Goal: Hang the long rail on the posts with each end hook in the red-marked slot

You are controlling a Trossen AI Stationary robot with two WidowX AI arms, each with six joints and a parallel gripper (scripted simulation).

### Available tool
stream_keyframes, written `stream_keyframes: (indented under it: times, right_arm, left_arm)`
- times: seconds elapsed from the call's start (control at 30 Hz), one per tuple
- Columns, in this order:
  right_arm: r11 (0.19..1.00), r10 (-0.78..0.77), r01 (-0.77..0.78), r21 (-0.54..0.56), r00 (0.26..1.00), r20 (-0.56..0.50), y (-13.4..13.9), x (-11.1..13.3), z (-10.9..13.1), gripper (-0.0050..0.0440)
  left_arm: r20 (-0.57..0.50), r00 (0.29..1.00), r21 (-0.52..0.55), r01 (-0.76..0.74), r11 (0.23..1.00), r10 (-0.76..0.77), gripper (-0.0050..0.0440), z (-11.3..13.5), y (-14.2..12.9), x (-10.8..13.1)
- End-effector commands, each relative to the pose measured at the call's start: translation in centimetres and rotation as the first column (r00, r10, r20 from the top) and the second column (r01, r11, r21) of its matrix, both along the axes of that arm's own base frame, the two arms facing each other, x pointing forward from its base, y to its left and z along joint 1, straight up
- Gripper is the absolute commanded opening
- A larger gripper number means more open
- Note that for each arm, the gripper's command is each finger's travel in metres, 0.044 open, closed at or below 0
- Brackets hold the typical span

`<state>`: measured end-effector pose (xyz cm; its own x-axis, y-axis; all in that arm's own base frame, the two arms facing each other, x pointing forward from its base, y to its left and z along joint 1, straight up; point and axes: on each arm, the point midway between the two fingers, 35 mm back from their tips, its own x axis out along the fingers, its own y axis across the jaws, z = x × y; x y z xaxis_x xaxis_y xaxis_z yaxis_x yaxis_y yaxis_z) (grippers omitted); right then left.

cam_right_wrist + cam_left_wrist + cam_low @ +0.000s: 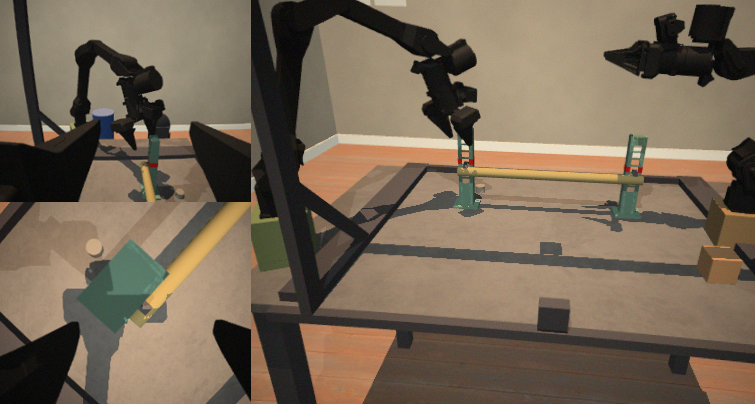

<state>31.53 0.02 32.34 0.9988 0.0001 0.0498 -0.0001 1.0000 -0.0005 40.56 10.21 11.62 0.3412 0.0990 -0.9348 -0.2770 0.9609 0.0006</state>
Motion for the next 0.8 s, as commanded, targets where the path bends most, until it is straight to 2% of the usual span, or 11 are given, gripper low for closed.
stream_keyframes:
  times: [0.0,0.17,0.23,0.37,0.53,0.73,0.77]
  right_arm:
    - [1.0,0.0,0.0,0.001,1.0,0.008,0.0,0.0,0.2,0.0321]
    - [1.0,0.0,0.0,0.001,1.0,0.018,0.0,-0.1,0.7,0.0321]
    - [1.0,0.0,0.0,0.001,1.0,0.018,0.0,-0.1,0.7,0.0321]
    - [1.0,0.0,0.0,0.001,1.0,0.018,0.0,-0.1,0.7,0.0321]
    - [1.0,0.0,0.0,0.001,1.0,0.018,0.0,-0.1,0.7,0.0321]
    - [1.0,0.0,0.0,0.001,1.0,0.018,0.0,-0.1,0.7,0.0321]
    - [1.0,0.0,0.0,0.001,1.0,0.018,0.0,-0.1,0.7,0.0321]
  left_arm:
    - [0.107,0.993,0.036,-0.055,0.998,0.051,0.044,3.0,1.3,-0.3]
    - [0.305,0.952,0.08,-0.017,0.997,-0.008,0.044,6.6,-0.5,-0.3]
    - [0.305,0.952,0.08,-0.017,0.997,-0.008,0.044,6.6,-0.5,-0.3]
    - [0.479,0.874,0.125,0.028,0.992,-0.085,0.044,10.1,-2.8,-1.3]
    - [0.611,0.778,0.16,0.059,0.985,-0.145,0.044,12.8,-4.8,-2.5]
    - [0.748,0.63,0.204,0.083,0.976,-0.21,0.044,15.9,-7.1,-4.5]
    - [0.748,0.63,0.204,0.083,0.976,-0.21,0.044,15.9,-7.1,-4.5]
